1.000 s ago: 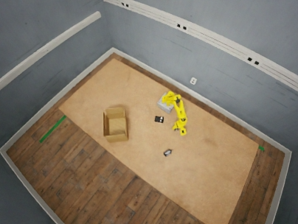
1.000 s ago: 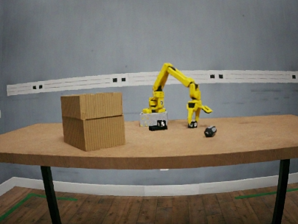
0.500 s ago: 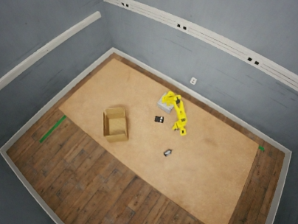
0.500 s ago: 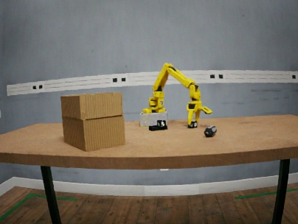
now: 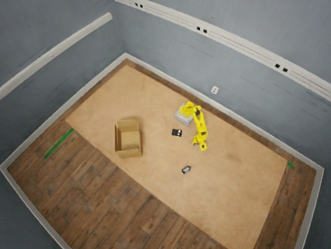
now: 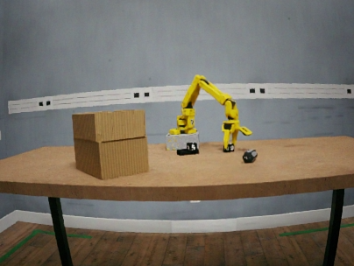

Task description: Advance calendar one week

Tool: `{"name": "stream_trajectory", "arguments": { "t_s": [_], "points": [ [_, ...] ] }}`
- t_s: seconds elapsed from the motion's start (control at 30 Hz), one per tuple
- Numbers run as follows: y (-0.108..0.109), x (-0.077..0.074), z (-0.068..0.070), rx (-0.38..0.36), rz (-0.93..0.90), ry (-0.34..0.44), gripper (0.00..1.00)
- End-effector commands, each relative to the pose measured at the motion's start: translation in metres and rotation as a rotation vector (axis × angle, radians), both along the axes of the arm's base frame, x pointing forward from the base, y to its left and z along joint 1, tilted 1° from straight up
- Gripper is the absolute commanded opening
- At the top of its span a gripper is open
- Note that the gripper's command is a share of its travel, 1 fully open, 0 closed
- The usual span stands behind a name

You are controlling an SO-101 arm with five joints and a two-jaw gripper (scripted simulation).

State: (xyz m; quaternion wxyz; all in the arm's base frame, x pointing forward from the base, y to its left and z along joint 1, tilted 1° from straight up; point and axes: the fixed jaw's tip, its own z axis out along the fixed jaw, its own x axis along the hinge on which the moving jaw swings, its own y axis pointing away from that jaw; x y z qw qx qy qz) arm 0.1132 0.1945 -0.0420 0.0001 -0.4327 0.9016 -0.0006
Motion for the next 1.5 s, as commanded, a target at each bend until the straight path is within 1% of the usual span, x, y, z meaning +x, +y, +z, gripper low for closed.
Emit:
{"name": "stream_trajectory", "arguments": {
  "t_s": [0.0,0.4,0.73,1.2,1.47],
  "points": [
    [-0.0056,-0.0024,-0.0055,-0.022,0.005,0.015,0.3],
    [-0.0089,0.0016,-0.0054,-0.021,0.005,0.016,0.23],
    [-0.0101,0.0031,-0.0054,-0.021,0.005,0.016,0.2],
    [-0.0103,0.0034,-0.0054,-0.021,0.005,0.016,0.19],
    [-0.0103,0.0034,-0.0054,-0.021,0.005,0.016,0.12]
  ]
}}
